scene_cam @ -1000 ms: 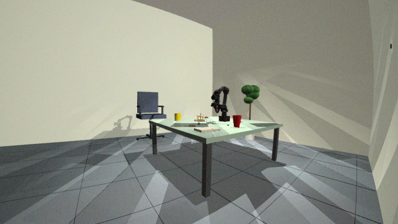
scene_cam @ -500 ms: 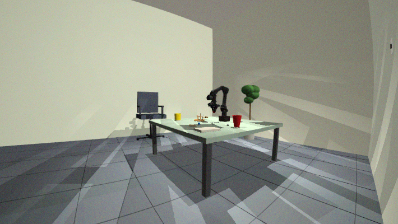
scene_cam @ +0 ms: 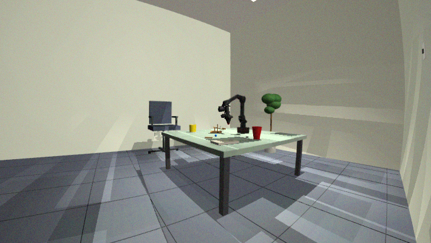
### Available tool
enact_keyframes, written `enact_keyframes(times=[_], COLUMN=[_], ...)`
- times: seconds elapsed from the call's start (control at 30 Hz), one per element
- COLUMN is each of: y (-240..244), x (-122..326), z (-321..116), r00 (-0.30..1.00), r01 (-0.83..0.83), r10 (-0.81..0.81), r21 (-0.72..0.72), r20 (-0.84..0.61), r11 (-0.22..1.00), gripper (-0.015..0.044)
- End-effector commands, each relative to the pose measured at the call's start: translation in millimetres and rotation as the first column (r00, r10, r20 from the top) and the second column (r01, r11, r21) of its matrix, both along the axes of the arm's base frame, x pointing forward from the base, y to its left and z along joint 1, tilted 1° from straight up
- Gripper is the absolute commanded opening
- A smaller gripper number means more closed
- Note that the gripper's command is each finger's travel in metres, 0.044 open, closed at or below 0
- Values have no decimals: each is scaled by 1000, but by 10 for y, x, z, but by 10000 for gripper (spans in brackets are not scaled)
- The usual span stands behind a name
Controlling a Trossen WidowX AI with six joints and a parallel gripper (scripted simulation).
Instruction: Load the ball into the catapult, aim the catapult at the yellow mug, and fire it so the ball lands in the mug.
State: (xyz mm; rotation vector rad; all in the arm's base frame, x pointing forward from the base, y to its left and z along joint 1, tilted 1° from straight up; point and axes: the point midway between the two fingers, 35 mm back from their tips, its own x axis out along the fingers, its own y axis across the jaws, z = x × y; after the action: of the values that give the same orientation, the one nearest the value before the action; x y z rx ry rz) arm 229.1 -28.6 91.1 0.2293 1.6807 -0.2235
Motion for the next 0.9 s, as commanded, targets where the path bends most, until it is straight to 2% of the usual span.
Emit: enact_keyframes(times=[0.0, 0.87], y=[-163, -1198], x=[21, -223], z=[-42, -271], r00=[998, 928], r01=[47, 345], r10=[-46, -327], r21=[12, 76], r20=[-34, -181], r11=[999, 936], gripper=[0, 0])
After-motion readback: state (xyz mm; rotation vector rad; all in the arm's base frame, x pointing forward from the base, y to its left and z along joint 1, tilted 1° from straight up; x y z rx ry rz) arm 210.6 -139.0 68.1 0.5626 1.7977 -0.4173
